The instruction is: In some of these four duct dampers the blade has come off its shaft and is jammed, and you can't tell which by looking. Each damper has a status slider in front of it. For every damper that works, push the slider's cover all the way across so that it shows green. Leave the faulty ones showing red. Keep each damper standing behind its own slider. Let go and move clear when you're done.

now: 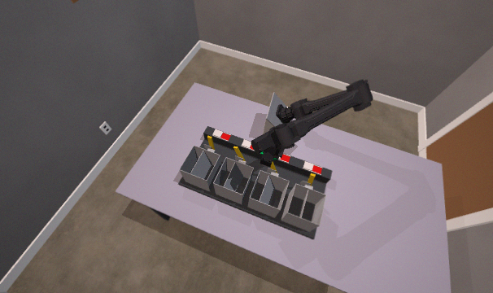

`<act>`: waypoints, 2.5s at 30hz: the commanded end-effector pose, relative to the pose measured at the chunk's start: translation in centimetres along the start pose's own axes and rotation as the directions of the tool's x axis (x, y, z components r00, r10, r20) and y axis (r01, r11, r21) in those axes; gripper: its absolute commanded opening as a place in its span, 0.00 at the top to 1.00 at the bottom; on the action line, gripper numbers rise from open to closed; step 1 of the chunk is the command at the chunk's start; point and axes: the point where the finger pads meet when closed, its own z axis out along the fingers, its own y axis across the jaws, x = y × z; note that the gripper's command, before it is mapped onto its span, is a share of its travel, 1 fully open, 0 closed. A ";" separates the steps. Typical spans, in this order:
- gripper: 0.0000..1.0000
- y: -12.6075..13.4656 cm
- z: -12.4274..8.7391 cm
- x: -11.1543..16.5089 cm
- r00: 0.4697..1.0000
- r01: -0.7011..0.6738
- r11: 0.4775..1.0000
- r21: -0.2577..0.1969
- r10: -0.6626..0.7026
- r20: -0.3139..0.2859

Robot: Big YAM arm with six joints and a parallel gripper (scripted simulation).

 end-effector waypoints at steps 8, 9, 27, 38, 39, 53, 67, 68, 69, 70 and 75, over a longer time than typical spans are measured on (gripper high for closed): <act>0.64 4.1 0.0 -8.2 1.000 0.010 1.000 0.012 -0.010 -0.008; 0.64 4.5 0.0 -8.9 1.000 0.010 1.000 0.013 -0.010 -0.009; 0.64 5.1 0.5 -10.5 1.000 -0.012 1.000 0.008 0.012 -0.012; 0.64 5.1 0.5 -10.5 1.000 -0.012 1.000 0.008 0.012 -0.012; 0.64 5.1 0.5 -10.5 1.000 -0.012 1.000 0.008 0.012 -0.012; 0.64 5.1 0.5 -10.5 1.000 -0.012 1.000 0.008 0.012 -0.012; 0.64 6.4 0.4 -10.9 1.000 0.011 1.000 0.014 -0.011 -0.009; 0.64 8.6 -0.9 -11.7 0.999 0.031 0.999 0.022 -0.032 0.014; 0.64 9.0 -0.9 -11.7 0.999 0.031 0.999 0.023 -0.031 0.014; 0.64 9.0 -0.9 -11.7 0.999 0.031 0.999 0.023 -0.031 0.014; 0.64 11.1 -0.9 -11.9 0.999 0.031 0.999 0.024 -0.031 0.015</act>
